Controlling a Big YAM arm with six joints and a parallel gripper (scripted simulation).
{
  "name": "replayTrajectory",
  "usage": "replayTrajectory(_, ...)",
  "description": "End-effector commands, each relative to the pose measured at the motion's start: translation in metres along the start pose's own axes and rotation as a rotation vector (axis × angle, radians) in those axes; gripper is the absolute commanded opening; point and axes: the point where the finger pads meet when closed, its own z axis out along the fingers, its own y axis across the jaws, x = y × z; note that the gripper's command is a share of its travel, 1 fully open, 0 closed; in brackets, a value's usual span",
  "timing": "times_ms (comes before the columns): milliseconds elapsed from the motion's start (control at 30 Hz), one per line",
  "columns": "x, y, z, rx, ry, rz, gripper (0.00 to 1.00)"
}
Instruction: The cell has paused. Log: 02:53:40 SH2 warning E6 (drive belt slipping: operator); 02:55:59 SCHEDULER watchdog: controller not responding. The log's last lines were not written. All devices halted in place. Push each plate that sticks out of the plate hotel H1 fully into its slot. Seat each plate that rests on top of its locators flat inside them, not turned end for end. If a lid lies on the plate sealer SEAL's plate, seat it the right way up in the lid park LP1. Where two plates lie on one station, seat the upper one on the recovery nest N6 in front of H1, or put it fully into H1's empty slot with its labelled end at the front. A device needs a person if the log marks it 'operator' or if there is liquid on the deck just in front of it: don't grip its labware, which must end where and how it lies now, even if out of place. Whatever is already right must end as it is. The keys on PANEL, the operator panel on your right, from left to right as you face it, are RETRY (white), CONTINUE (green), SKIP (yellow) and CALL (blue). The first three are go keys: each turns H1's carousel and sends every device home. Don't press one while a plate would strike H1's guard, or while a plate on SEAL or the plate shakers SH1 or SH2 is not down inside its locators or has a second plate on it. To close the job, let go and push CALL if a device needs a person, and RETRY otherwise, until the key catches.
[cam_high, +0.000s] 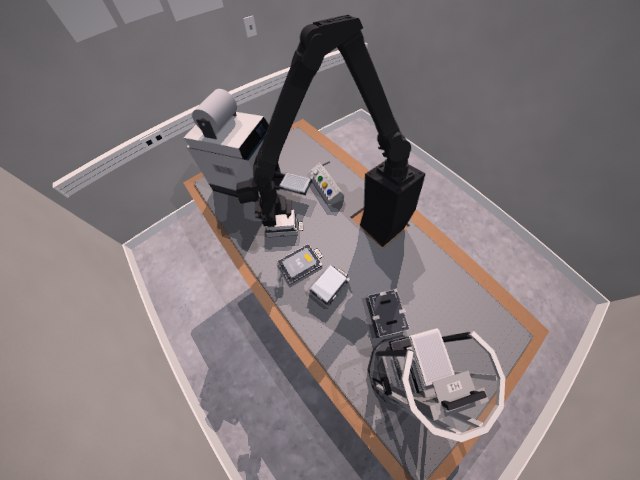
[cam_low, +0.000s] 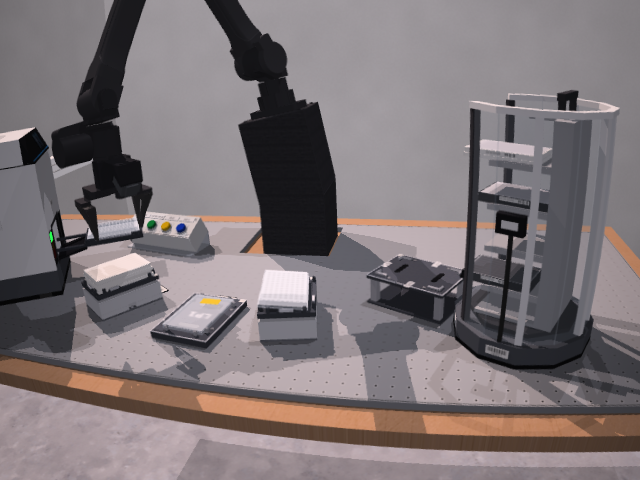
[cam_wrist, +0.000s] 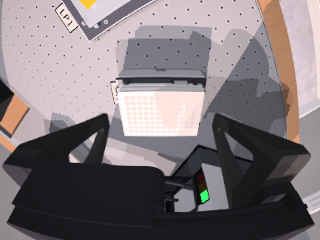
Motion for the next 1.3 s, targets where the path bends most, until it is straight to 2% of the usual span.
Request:
replayTrajectory(0,0.003,-0.018,0.01,0.027,-0.006,0.008,1.0)
replayTrajectory(167,0.001,-0.018,0.022,0.026,-0.006,0.005,1.0)
replayTrajectory(200,-0.001,-0.011,0.016,0.019,-0.004,0.004,1.0)
replayTrajectory(1267,-0.001,-0.011,0.015,0.019,-0.004,0.004,1.0)
